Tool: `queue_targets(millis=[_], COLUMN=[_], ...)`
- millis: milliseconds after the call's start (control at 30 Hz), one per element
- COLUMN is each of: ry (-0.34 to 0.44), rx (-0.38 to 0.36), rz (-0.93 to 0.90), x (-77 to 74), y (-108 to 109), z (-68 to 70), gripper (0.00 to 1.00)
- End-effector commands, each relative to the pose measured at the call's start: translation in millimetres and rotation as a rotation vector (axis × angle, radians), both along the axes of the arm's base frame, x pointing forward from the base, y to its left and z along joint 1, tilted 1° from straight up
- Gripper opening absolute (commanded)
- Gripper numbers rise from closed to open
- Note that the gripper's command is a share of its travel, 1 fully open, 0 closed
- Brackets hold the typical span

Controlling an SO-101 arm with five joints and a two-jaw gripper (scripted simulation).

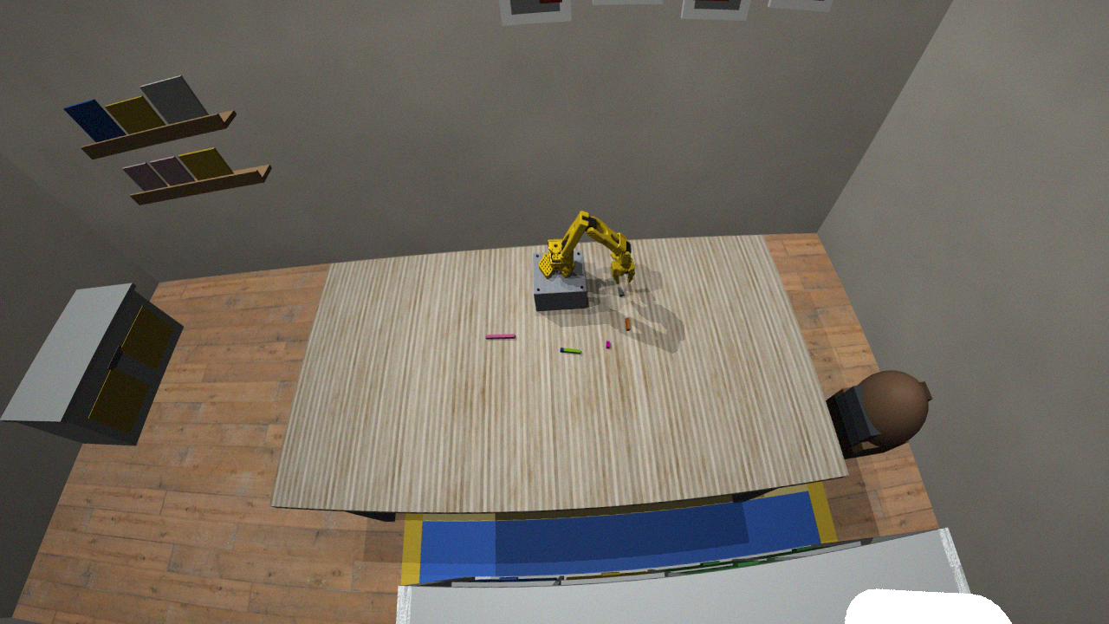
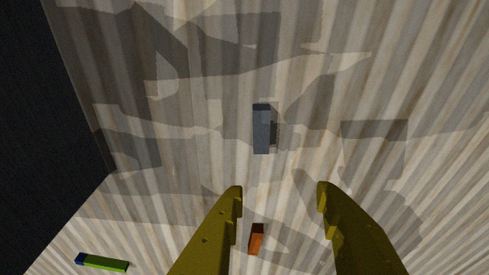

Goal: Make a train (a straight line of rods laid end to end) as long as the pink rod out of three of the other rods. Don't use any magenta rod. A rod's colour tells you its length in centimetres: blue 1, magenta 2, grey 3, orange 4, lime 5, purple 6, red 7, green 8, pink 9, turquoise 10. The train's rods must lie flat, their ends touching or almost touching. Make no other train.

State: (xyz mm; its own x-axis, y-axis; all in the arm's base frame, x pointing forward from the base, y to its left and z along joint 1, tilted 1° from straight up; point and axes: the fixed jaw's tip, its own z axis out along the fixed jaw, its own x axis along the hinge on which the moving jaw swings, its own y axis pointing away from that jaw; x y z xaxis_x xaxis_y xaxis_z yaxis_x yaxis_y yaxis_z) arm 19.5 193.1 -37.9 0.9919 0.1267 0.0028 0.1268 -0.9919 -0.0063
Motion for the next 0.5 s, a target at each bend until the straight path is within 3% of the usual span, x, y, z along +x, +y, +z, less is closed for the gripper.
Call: queue_targets(millis=[0,467], ry=[0.000,0.000], rx=[0.012,0.012], rz=[0.019,0.019], x=[-2.2,-2.1], y=[0.2,1.2], z=[1.0,-6.2], gripper=[0.19,0.19])
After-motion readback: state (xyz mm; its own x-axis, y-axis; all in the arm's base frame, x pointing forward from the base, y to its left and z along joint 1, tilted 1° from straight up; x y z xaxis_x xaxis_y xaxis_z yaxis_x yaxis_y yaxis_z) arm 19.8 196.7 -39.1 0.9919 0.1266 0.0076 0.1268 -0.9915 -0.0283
